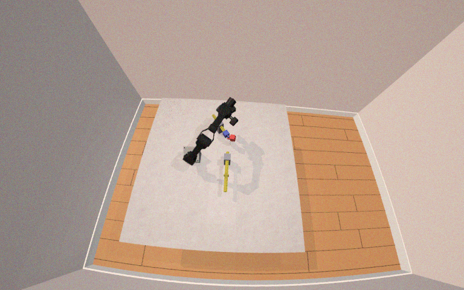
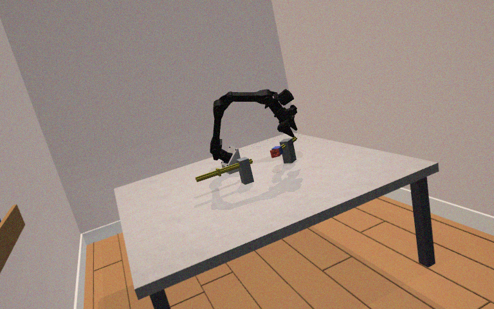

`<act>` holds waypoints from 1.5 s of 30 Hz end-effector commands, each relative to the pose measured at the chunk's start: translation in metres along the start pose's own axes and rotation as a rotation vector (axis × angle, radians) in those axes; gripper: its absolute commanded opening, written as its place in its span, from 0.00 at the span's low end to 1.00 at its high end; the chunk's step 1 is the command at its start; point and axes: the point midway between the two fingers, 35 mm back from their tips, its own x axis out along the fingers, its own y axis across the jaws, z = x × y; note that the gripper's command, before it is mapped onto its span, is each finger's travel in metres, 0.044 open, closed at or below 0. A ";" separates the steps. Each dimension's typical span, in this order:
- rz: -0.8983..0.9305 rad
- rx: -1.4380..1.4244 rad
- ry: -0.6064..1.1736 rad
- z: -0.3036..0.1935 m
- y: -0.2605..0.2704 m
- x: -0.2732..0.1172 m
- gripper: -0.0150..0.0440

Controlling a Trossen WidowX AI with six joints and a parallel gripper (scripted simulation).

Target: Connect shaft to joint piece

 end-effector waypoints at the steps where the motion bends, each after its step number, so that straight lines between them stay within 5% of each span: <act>1: -0.055 0.148 0.029 0.003 -0.026 -0.007 1.00; 29: -0.446 0.984 0.105 -0.020 -0.189 -0.058 1.00; 45: -0.456 1.001 0.103 -0.027 -0.196 -0.039 1.00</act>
